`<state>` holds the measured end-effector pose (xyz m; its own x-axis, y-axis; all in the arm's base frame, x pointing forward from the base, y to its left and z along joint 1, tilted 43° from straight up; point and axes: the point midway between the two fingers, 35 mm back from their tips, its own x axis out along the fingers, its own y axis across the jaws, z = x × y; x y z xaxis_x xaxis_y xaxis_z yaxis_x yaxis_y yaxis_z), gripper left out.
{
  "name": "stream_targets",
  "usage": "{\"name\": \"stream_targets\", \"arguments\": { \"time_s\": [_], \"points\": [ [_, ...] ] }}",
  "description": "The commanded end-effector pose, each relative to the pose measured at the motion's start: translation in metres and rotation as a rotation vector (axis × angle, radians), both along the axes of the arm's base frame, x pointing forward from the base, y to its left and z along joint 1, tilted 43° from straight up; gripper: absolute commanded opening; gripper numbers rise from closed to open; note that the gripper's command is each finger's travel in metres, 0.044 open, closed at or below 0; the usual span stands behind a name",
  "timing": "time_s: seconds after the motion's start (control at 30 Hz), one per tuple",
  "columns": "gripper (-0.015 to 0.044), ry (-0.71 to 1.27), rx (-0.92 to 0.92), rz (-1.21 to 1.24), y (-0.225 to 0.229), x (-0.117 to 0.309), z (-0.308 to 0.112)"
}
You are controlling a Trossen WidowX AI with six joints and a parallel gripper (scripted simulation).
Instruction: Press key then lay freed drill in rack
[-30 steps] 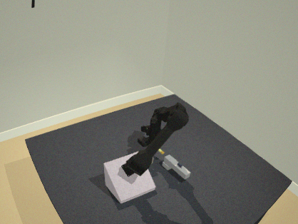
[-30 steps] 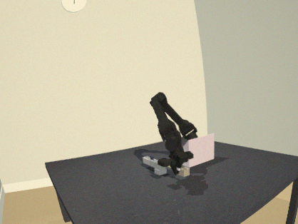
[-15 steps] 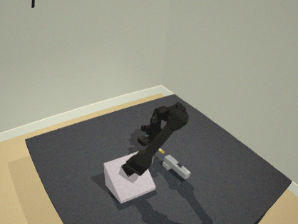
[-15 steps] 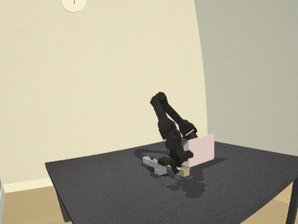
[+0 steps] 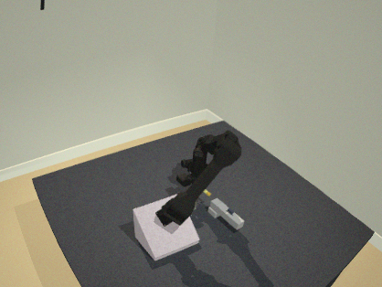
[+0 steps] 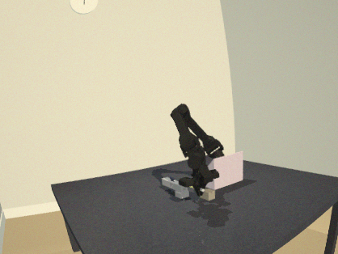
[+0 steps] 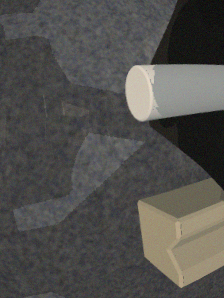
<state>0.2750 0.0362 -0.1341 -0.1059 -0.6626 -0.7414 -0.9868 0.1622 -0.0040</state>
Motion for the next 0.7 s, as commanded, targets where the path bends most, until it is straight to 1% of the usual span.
{"name": "stream_targets", "arguments": {
  "time_s": [0.0, 0.67],
  "points": [
    [0.0000, -0.006, 0.005, -0.006, 0.0020, 0.0009, 0.0026],
    [0.0000, -0.006, 0.005, -0.006, 0.0058, 0.0024, 0.0073]
  ]
}}
